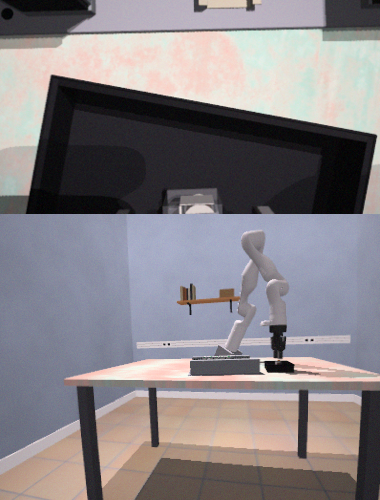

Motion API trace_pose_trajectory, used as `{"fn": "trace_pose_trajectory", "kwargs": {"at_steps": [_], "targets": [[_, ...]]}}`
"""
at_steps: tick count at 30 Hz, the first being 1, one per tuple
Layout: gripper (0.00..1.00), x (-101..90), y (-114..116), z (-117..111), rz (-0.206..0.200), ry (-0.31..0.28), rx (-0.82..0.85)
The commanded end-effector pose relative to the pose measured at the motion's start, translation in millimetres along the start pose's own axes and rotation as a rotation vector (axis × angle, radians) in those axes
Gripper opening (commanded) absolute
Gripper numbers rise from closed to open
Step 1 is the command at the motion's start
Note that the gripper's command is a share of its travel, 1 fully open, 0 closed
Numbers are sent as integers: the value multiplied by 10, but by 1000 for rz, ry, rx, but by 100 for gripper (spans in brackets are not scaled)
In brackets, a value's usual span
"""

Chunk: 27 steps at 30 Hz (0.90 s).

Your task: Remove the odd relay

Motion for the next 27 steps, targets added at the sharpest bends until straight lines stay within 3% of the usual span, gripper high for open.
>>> {"fn": "trace_pose_trajectory", "kwargs": {"at_steps": [1, 27], "targets": [[61, -9, -3, -1, -1, 1, 0], [61, -40, -3, -1, -1, 1, 0]]}}
Point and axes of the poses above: the point where the finger pads meet when closed, its own x axis out along the fingers, its own y axis across the jaws, z = x × y, the point moved 4 cm from there along -x, back along the fingers, and after that the axes turned 14 degrees about -x, right-handed, at the moved point
